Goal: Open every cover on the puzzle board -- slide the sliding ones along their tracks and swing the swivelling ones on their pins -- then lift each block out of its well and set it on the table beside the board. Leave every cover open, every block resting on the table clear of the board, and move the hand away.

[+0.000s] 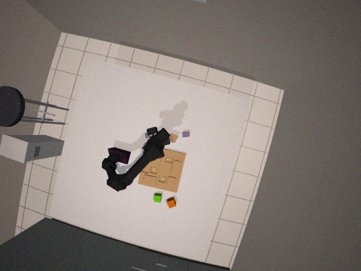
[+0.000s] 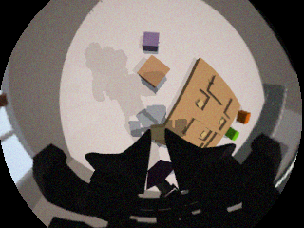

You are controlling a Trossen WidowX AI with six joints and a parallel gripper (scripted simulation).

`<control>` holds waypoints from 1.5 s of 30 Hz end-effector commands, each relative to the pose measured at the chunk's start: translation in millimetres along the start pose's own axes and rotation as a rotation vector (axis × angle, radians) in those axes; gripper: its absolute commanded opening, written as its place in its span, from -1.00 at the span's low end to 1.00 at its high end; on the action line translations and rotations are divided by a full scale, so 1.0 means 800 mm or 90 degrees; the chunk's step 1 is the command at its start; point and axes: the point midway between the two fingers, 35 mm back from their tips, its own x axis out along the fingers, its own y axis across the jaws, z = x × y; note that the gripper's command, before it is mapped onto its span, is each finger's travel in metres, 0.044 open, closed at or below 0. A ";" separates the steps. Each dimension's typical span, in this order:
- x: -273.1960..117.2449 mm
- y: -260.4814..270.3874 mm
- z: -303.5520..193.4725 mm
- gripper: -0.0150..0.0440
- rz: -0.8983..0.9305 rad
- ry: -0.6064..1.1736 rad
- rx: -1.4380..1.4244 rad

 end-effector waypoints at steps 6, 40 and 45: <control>0.007 0.034 0.013 -0.22 0.001 -0.001 0.005; 0.074 0.034 0.019 -0.22 0.001 -0.002 0.005; 0.084 0.034 0.019 -0.22 0.001 -0.002 0.005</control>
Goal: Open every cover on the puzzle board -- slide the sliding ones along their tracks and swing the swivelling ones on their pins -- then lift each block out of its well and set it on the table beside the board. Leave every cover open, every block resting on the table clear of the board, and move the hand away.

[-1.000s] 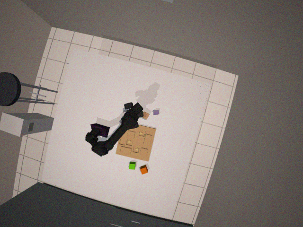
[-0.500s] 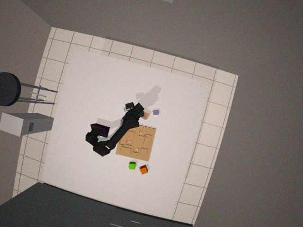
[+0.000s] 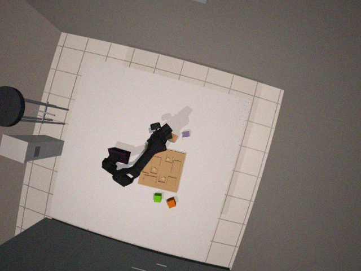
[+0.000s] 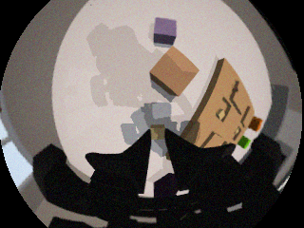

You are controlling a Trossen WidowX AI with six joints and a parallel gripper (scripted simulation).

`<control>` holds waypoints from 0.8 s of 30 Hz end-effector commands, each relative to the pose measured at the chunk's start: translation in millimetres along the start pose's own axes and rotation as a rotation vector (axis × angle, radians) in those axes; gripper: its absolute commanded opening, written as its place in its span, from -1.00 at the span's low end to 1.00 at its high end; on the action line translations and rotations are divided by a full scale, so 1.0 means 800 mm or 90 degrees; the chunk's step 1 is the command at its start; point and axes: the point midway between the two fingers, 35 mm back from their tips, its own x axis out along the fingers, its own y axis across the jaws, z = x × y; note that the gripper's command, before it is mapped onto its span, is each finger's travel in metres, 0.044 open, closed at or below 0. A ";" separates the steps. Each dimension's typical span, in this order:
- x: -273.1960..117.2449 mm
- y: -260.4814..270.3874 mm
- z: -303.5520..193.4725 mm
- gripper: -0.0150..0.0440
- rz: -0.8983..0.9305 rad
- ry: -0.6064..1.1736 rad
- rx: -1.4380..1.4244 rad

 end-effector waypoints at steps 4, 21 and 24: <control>0.019 -0.001 -0.003 -0.22 -0.004 0.004 -0.004; 0.053 -0.002 -0.006 -0.22 -0.005 0.004 -0.003; 0.059 -0.002 -0.007 -0.22 -0.005 0.005 -0.003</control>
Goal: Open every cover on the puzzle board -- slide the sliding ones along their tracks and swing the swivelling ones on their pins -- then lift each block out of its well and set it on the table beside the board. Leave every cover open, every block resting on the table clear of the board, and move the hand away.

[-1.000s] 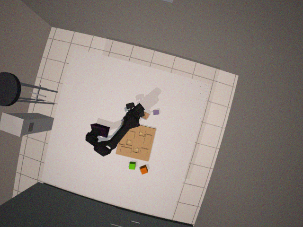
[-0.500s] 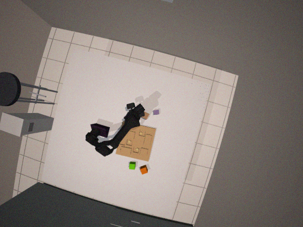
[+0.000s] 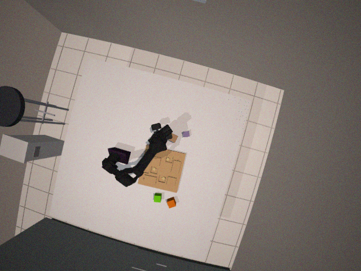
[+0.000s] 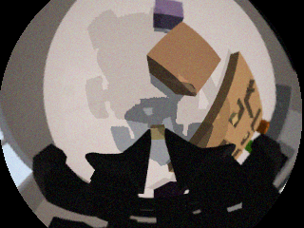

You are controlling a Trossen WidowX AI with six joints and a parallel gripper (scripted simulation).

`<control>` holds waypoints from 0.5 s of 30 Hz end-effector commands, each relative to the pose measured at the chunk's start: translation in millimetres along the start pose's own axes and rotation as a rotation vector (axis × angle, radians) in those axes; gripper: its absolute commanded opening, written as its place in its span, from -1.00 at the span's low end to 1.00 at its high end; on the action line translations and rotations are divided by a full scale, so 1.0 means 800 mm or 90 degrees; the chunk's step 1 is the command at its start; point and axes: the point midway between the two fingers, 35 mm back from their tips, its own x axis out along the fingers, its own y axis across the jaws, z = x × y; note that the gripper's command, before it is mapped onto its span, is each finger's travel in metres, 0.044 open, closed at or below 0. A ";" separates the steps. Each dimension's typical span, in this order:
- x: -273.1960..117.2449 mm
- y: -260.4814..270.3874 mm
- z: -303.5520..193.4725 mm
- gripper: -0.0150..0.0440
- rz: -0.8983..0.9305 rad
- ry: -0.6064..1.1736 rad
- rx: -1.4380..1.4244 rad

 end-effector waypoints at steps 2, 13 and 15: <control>0.014 -0.001 -0.005 -0.22 -0.003 0.004 -0.004; 0.015 -0.001 -0.003 0.14 -0.001 0.002 0.000; 0.015 -0.001 -0.003 0.31 -0.001 0.002 0.000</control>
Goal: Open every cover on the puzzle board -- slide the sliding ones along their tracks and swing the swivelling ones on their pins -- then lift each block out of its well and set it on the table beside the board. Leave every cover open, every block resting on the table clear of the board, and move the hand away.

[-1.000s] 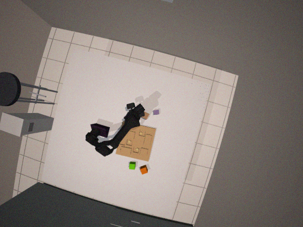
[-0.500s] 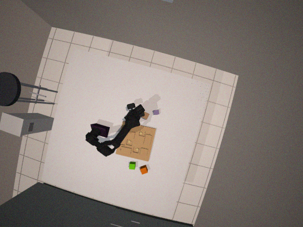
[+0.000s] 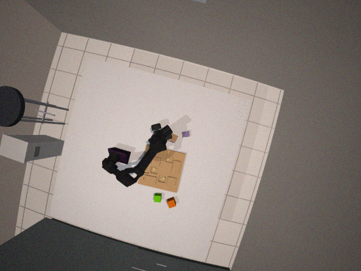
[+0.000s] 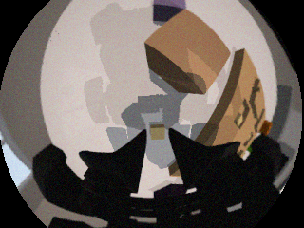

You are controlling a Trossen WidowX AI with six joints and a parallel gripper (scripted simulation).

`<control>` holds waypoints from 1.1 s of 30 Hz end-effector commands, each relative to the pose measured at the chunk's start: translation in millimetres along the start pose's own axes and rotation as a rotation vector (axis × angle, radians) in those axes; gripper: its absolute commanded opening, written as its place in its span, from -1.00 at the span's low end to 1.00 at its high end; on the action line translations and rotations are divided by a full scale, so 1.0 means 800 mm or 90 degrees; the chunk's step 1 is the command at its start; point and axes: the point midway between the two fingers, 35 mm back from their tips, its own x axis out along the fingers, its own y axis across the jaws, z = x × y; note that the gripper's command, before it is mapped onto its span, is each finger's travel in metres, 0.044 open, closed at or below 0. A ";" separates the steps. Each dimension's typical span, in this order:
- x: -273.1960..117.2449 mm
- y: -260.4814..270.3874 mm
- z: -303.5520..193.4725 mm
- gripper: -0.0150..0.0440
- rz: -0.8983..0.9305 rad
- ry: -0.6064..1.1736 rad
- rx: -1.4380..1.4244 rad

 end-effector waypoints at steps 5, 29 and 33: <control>0.000 0.000 0.000 0.76 0.000 0.000 0.000; -0.086 0.001 0.000 1.00 0.000 0.001 -0.004; -0.096 0.001 -0.002 1.00 -0.001 0.002 -0.004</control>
